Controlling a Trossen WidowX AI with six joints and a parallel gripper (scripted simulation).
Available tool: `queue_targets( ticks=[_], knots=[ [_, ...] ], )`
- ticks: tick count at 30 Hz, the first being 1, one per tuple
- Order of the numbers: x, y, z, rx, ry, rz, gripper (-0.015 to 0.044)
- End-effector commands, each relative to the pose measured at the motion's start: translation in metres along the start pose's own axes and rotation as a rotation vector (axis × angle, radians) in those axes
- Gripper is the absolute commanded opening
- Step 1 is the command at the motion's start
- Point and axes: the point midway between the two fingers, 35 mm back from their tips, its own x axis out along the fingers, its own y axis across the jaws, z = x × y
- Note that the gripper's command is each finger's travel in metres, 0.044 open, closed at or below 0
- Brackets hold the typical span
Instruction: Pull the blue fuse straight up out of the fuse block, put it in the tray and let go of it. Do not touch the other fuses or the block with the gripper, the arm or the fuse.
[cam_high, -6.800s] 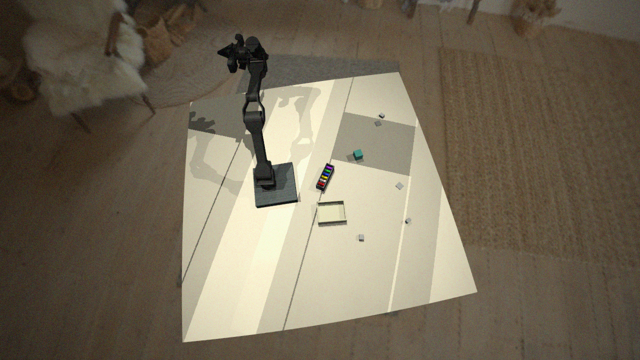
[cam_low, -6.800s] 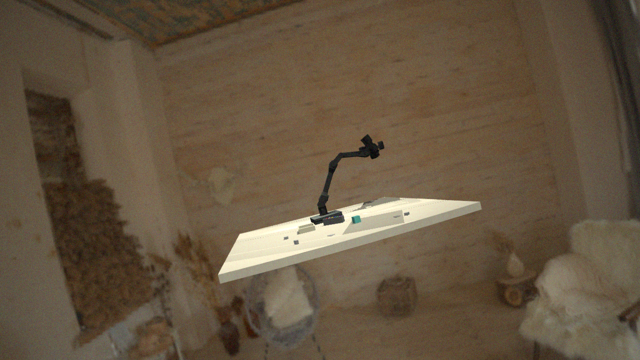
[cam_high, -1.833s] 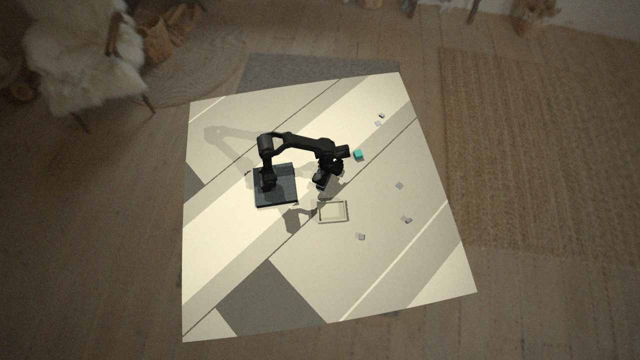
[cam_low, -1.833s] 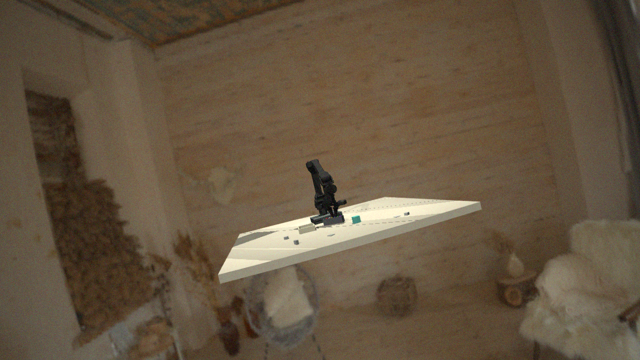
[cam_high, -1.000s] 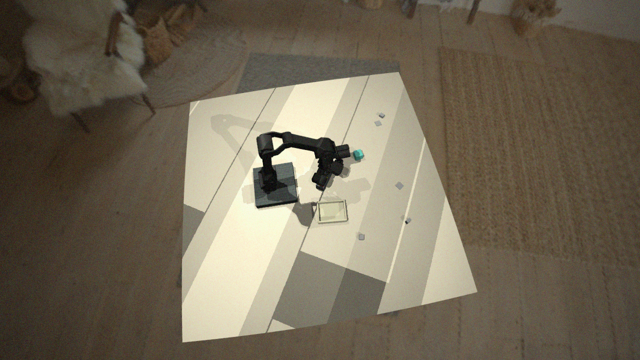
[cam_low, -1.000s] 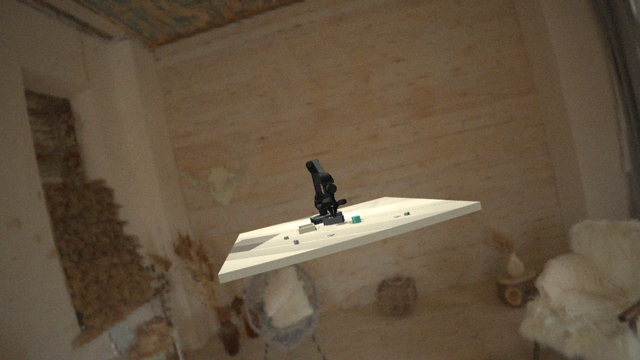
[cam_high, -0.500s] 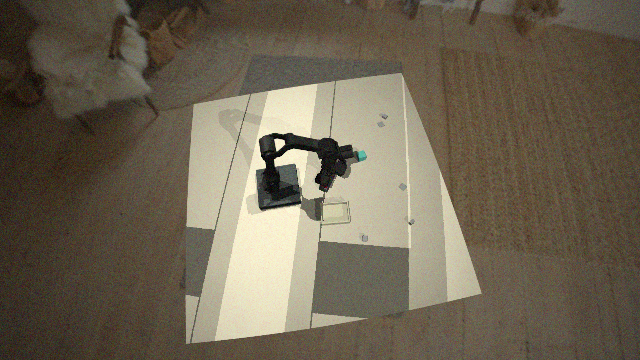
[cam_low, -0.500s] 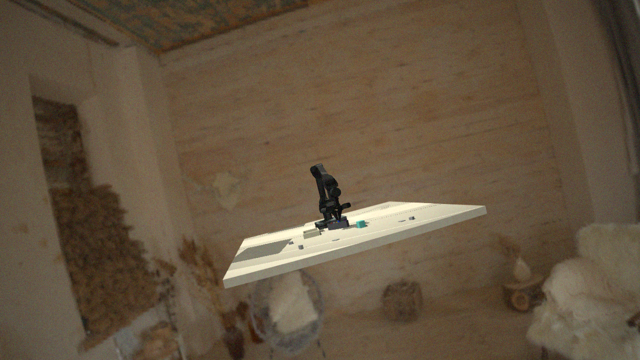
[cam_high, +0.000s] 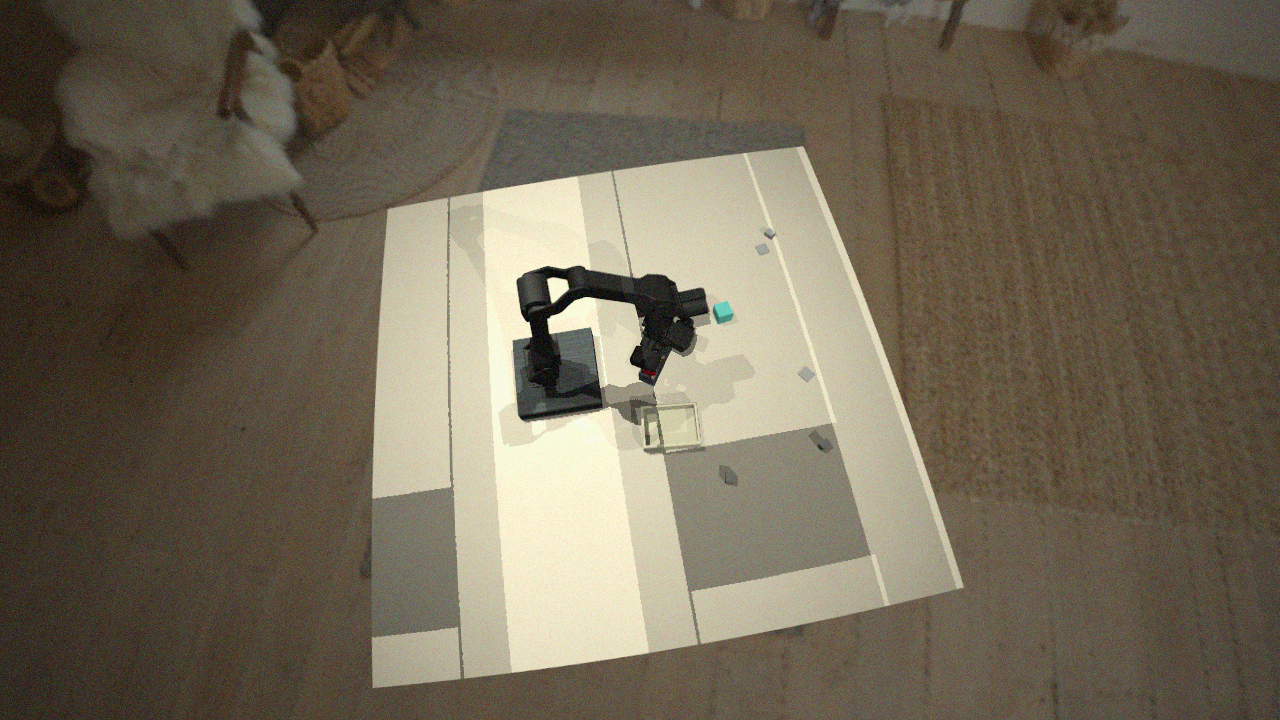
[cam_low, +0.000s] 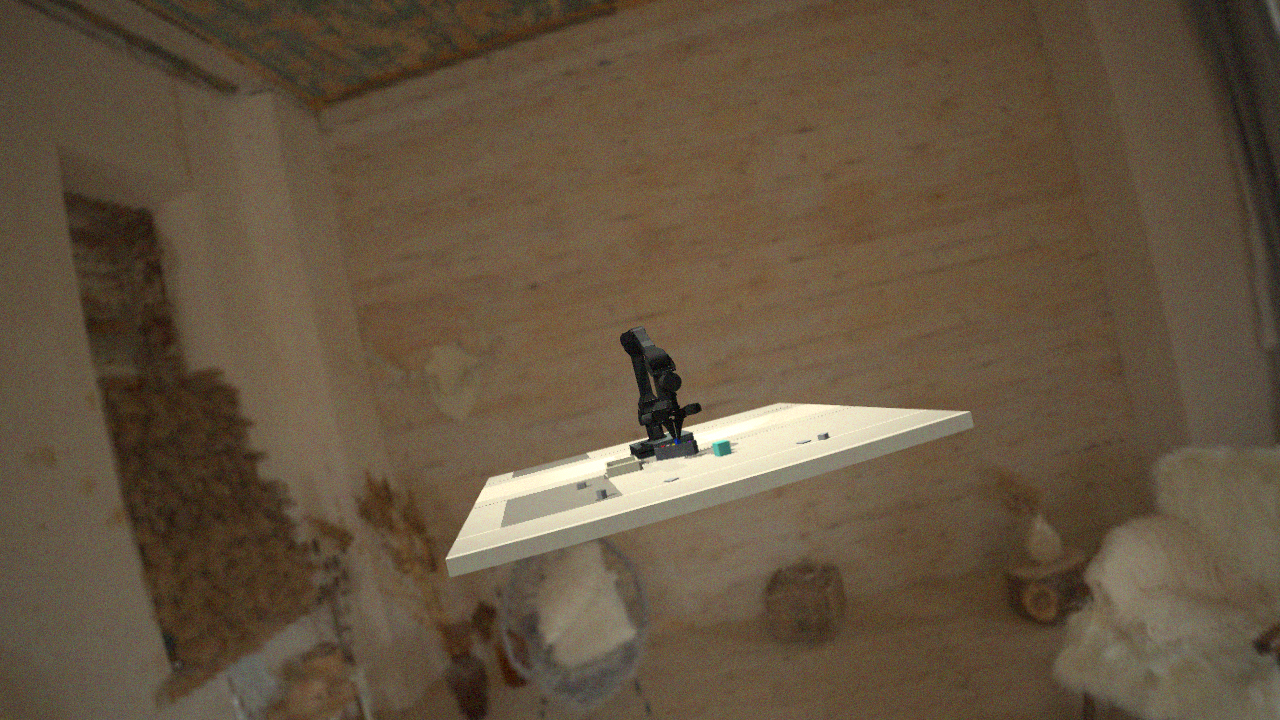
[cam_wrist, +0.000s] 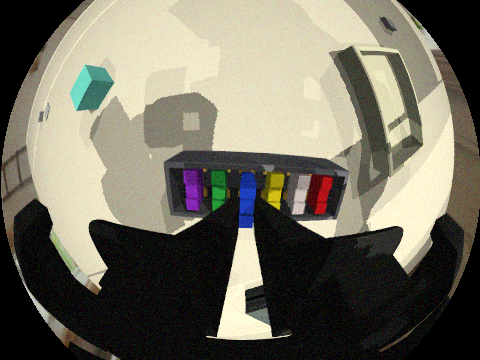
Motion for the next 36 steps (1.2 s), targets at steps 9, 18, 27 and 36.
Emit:
queue_targets(
  ticks=[9, 18, 27, 36],
  knots=[
    [-0.008, 0.001, 0.001, 0.002, -0.006, 0.0, 0.0],
    [-0.012, 0.0, 0.001, 0.002, -0.006, 0.0, 0.0],
    [-0.017, 0.0, 0.001, 0.002, -0.007, 0.0, 0.0],
    [-0.021, 0.0, 0.001, 0.002, -0.007, -0.001, 0.0]
  ],
)
